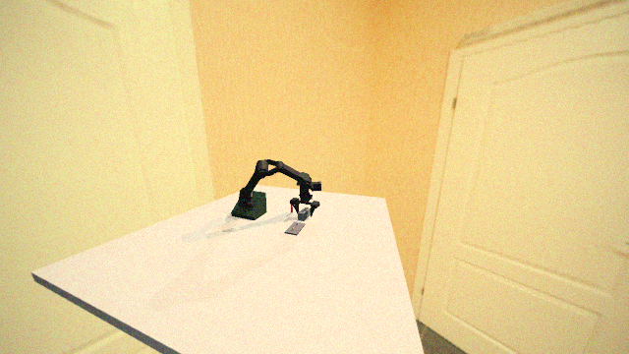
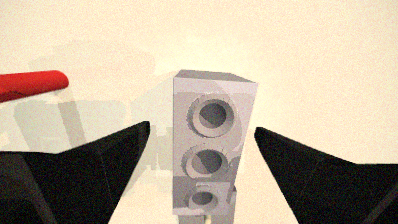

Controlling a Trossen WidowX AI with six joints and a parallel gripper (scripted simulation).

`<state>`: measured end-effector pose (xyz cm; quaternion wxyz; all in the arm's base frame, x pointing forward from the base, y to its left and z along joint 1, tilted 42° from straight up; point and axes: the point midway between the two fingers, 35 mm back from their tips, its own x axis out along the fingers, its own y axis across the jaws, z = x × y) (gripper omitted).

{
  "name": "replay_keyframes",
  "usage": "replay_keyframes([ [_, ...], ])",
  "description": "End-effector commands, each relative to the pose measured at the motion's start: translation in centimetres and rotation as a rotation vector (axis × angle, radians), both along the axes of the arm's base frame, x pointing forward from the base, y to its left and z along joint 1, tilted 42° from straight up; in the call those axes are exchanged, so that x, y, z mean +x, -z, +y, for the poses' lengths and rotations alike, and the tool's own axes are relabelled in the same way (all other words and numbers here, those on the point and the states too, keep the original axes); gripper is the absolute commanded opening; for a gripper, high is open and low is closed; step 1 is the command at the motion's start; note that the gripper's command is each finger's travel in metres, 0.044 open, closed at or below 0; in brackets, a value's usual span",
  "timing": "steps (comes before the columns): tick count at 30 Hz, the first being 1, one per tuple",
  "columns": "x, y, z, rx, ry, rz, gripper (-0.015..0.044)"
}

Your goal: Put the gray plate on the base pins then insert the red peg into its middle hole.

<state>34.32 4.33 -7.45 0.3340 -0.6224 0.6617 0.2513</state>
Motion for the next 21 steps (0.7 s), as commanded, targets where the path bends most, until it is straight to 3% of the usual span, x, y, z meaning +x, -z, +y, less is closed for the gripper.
replay_keyframes([
  [1,-0.16,0.41,-0.63,-0.007,0.002,0.005,0.044],
  [2,-0.17,0.43,-0.65,-0.007,0.002,0.005,0.044],
  [15,-0.17,0.43,-0.65,-0.007,0.002,0.005,0.0099],
  [21,-0.17,0.43,-0.65,-0.007,0.002,0.005,0.0059],
])
